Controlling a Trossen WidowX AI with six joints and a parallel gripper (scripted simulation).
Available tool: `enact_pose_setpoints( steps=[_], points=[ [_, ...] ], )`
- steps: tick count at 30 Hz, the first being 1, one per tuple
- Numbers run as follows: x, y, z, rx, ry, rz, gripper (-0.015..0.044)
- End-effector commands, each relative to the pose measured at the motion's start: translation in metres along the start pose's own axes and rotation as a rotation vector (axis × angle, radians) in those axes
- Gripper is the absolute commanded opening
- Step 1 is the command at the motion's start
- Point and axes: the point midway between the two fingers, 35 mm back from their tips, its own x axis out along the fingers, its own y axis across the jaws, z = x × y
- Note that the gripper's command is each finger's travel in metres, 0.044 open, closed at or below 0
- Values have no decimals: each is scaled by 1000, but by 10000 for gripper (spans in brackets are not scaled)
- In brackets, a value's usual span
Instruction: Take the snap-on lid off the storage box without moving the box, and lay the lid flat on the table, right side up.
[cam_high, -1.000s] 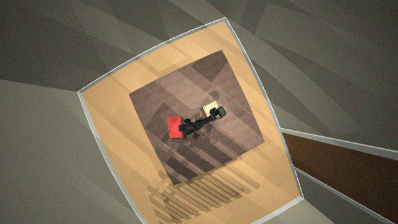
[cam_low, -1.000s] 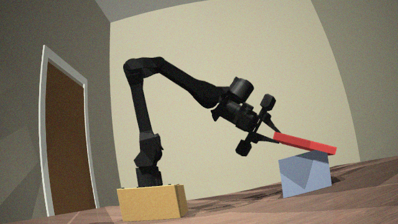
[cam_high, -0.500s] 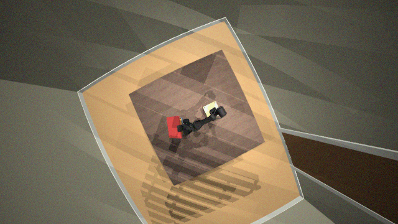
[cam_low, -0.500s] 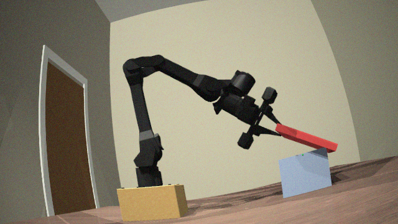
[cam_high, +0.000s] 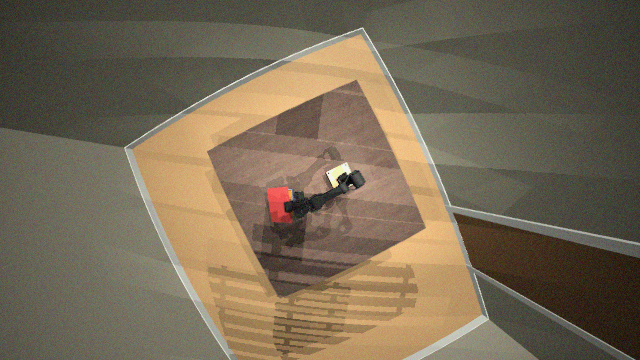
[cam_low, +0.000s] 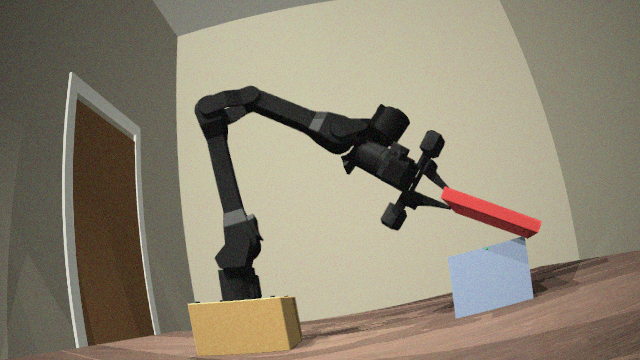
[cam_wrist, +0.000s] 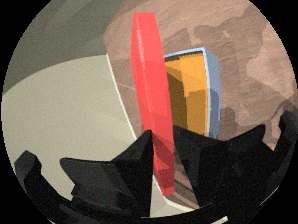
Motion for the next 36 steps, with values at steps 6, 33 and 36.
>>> enact_pose_setpoints(
  steps=[6, 33, 36],
  points=[
    [-13, 20, -2, 5, 10, 28, 0],
    [-29, 38, -1, 5, 10, 28, 0],
    [-29, 38, -1, 5, 10, 28, 0]
  ],
)
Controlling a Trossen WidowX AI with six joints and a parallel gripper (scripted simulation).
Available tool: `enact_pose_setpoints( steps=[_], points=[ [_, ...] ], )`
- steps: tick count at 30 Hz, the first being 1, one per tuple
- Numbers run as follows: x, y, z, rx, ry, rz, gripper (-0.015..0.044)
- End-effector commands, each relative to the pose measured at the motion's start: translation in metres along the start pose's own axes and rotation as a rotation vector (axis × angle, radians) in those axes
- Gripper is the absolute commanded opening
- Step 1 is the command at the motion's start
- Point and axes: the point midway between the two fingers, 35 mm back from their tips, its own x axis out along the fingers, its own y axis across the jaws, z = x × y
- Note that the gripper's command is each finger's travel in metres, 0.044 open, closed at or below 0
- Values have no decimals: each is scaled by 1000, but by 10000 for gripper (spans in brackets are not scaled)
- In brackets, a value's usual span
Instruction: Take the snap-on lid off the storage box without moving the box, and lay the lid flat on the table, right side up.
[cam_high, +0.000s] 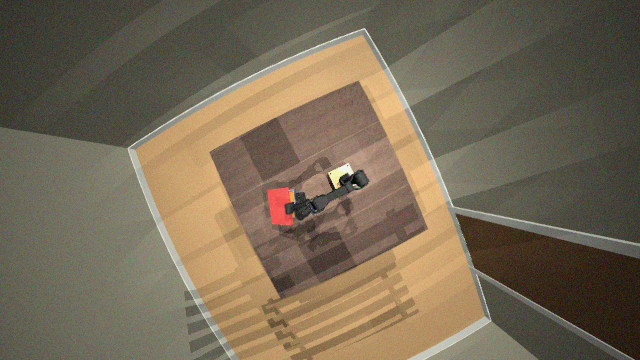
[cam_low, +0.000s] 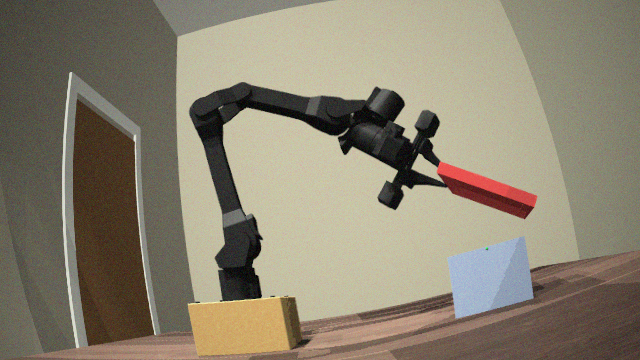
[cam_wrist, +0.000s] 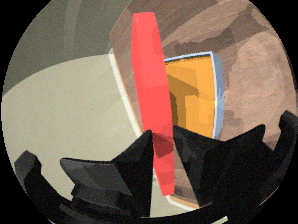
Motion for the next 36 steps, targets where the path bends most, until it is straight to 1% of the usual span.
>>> enact_pose_setpoints(
  steps=[1, 7, 36],
  points=[
    [-3, 7, -1, 1, 7, 19, 0],
    [-2, 4, 1, 1, 7, 19, 0],
    [-3, -4, 61, -3, 4, 19, 0]
  ],
)
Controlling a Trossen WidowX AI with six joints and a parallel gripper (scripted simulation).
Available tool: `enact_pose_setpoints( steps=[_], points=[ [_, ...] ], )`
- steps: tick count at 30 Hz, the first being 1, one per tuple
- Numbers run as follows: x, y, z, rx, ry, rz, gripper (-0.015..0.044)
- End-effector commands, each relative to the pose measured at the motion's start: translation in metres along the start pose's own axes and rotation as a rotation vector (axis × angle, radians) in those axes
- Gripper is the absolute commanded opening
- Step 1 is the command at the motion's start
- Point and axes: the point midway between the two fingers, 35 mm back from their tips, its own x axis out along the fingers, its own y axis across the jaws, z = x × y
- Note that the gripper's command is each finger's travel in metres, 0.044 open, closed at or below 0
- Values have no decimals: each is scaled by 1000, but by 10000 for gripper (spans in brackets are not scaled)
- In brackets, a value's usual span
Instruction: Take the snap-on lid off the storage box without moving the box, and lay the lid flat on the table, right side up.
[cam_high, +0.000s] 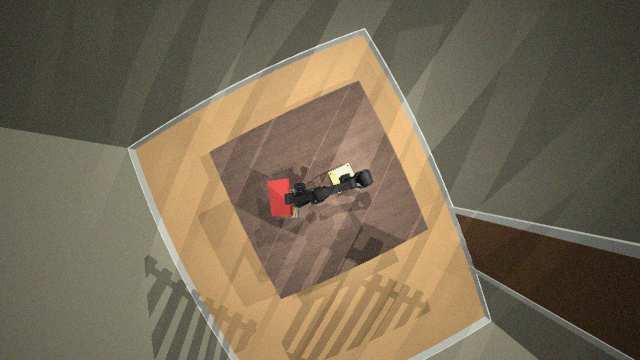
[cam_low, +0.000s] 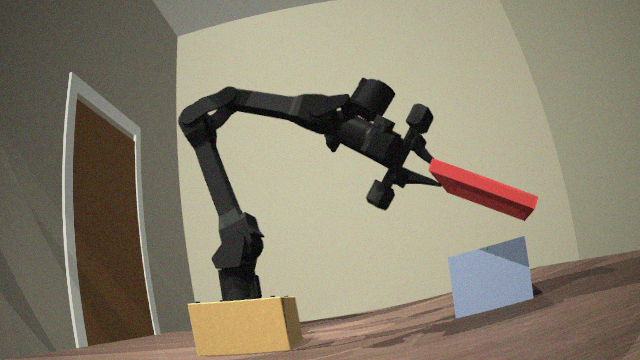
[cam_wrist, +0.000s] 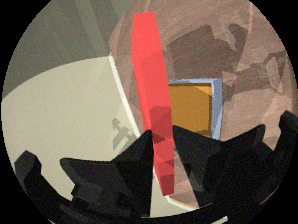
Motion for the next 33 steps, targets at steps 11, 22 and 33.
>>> enact_pose_setpoints(
  steps=[11, 22, 33],
  points=[
    [-5, 2, 29, -4, 3, 18, 0],
    [-6, 1, 51, -5, 2, 18, 0],
    [-8, 0, 73, -7, 1, 17, 0]
  ],
)
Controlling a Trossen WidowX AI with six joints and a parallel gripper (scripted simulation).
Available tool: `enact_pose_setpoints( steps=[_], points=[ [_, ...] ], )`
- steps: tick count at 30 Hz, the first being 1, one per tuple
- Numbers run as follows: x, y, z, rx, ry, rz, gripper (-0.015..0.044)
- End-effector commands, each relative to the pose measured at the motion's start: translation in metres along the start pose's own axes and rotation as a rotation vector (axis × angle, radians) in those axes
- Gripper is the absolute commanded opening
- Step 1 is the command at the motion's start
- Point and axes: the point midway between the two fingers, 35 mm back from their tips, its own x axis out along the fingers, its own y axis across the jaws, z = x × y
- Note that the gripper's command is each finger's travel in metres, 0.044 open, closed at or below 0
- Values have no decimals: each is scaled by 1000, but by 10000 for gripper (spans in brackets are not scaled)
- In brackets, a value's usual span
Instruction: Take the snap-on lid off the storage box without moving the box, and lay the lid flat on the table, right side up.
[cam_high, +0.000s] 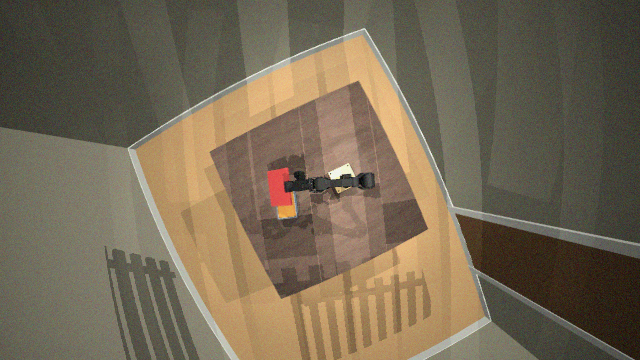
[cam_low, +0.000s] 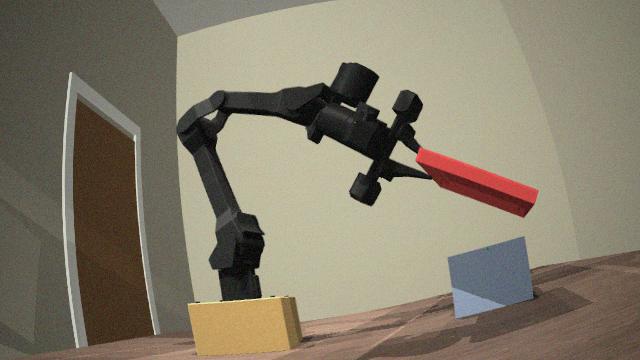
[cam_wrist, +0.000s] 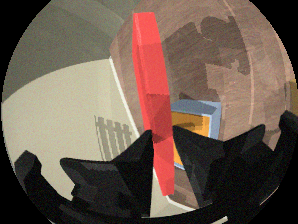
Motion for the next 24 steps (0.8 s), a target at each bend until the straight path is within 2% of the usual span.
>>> enact_pose_setpoints(
  steps=[1, 24],
  points=[
    [-3, 2, 8, -6, 3, 12, 0],
    [-5, 0, 54, -9, 0, 12, 0]
  ],
)
